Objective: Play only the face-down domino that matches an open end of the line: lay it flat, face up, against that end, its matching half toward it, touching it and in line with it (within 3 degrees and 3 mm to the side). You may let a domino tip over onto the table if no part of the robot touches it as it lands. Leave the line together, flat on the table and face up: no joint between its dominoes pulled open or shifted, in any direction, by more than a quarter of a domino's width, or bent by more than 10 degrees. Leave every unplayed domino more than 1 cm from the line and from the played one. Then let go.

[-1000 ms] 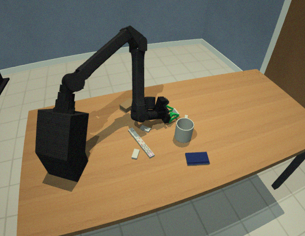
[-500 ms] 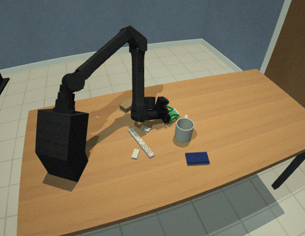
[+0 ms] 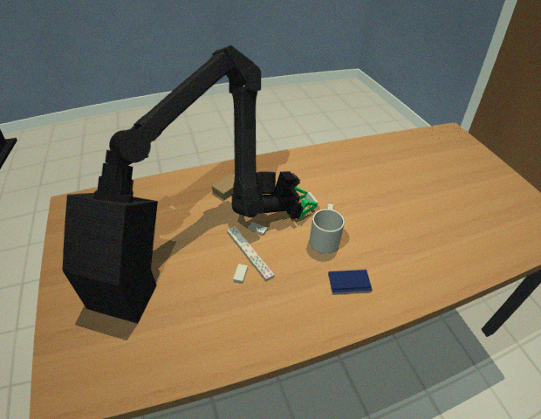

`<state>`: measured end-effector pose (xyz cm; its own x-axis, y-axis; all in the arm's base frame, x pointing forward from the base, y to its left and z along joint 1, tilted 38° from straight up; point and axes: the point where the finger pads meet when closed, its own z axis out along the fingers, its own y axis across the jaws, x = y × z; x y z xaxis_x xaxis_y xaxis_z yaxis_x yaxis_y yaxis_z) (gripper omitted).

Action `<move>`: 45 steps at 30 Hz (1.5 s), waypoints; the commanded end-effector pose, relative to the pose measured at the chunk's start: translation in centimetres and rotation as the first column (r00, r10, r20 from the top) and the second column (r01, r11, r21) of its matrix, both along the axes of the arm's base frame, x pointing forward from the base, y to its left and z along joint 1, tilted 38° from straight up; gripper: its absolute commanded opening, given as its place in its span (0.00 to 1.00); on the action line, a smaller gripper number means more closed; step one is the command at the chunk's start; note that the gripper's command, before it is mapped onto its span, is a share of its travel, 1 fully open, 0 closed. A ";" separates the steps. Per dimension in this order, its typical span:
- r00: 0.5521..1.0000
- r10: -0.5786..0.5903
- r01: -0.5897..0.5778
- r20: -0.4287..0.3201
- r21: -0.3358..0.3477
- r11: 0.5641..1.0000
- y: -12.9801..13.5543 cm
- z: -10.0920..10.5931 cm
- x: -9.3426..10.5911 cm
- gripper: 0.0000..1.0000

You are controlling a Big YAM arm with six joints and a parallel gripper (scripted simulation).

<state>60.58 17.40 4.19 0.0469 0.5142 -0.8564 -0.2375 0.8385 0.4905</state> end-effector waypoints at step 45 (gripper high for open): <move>1.000 -0.003 0.003 0.006 0.002 1.000 -0.2 0.3 0.1 0.76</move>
<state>60.58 17.40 4.19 0.0469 0.5142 -0.8564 -0.2375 0.8385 0.4905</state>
